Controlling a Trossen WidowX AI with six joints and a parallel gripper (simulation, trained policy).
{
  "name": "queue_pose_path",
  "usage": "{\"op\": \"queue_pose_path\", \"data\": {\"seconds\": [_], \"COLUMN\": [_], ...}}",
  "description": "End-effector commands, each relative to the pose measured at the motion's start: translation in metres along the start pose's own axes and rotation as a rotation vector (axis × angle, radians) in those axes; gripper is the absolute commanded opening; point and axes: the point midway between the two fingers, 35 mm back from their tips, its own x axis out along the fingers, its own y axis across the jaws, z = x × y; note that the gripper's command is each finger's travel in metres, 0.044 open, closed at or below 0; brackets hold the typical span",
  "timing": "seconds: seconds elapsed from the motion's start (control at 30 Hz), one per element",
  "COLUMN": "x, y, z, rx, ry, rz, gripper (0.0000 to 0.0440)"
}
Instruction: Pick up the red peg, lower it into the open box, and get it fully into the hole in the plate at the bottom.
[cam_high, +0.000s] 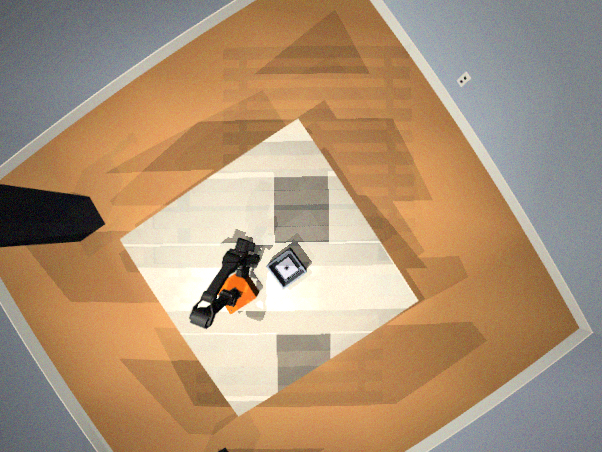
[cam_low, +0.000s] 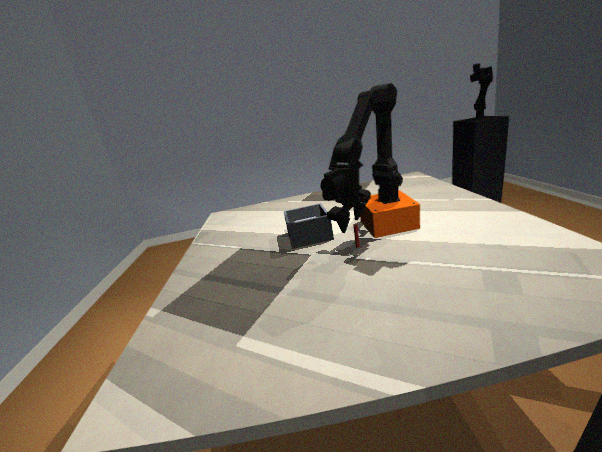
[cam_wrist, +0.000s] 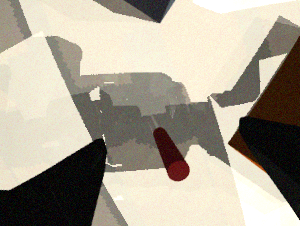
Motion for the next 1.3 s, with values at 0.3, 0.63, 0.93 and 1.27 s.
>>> {"op": "queue_pose_path", "data": {"seconds": [0.3, 0.63, 0.93, 1.27], "x": [0.044, 0.054, 0.049, 0.027], "y": [-0.001, -0.004, 0.0, 0.004], "z": [-0.014, -0.021, -0.014, 0.009], "rx": [0.121, 0.173, 0.17, 0.123], "ry": [0.032, 0.093, 0.119, 0.019], "rz": [0.027, 0.0, -0.004, 0.029], "gripper": [0.0382, 0.0141, 0.0, 0.0]}}
